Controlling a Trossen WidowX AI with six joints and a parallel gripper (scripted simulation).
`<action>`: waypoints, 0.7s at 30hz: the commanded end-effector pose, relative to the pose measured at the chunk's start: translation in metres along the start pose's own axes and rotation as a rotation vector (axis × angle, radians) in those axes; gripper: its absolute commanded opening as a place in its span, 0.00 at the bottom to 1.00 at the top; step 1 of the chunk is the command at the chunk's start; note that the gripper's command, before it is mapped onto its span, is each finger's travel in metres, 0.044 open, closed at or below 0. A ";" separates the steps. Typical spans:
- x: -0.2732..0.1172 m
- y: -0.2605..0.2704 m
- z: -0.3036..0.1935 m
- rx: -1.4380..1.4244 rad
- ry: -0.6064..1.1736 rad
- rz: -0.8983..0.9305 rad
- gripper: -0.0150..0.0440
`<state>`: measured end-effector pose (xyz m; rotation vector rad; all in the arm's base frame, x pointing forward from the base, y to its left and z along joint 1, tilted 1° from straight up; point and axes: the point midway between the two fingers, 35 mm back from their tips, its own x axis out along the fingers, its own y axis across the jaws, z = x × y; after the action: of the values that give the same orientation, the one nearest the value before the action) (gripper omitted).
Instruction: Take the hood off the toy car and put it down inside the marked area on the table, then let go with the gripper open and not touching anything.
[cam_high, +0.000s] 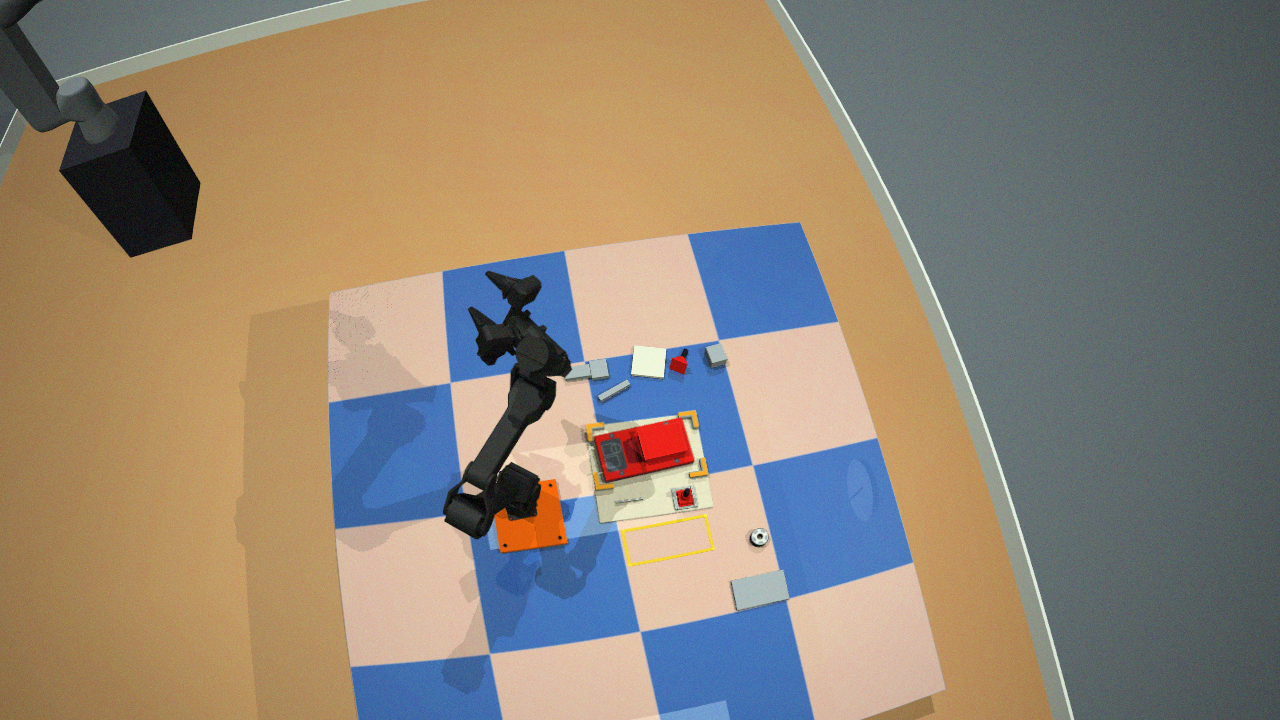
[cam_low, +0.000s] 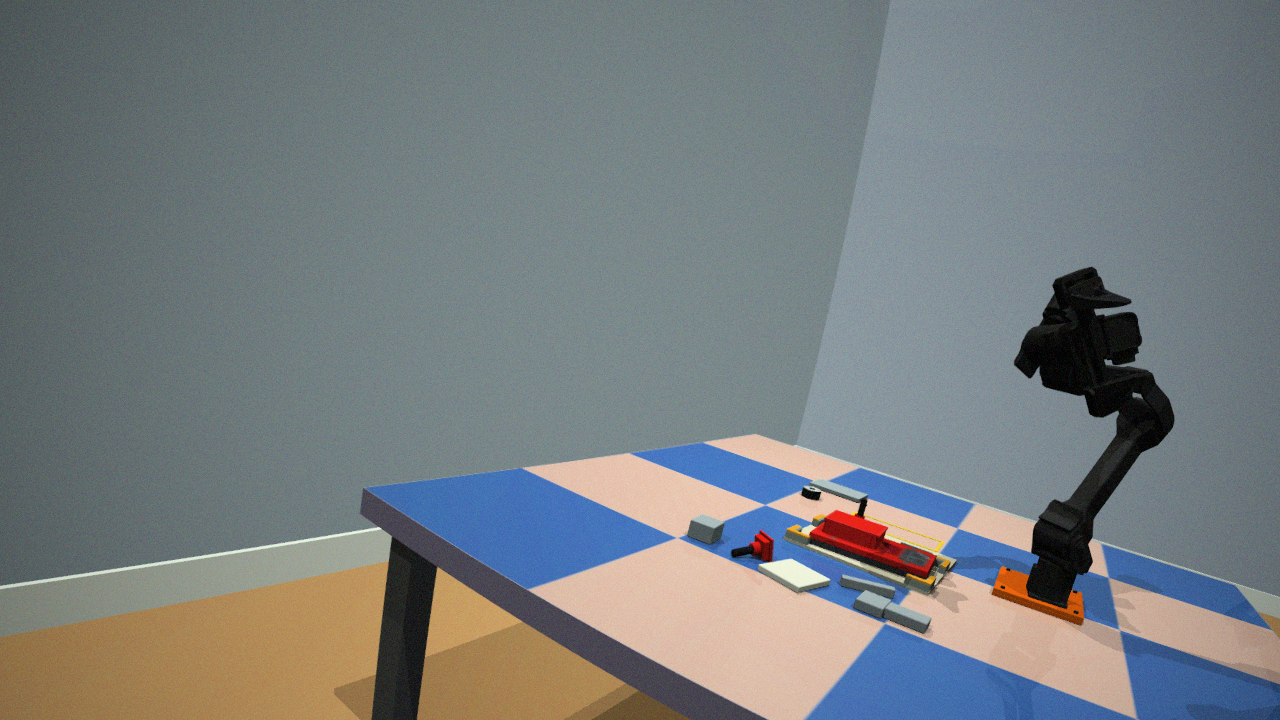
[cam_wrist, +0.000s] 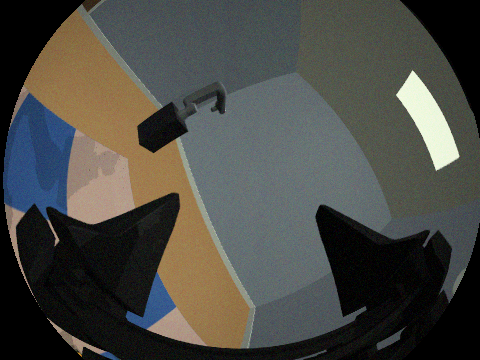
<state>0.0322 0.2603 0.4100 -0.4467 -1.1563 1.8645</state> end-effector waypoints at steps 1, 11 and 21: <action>0.000 -0.001 -0.002 0.008 0.005 -0.003 1.00; -0.027 -0.033 -0.096 0.456 0.324 -0.209 1.00; -0.089 -0.033 -0.190 0.906 0.676 -0.465 1.00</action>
<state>0.1979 0.3007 0.3470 -0.2511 -0.0853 1.5428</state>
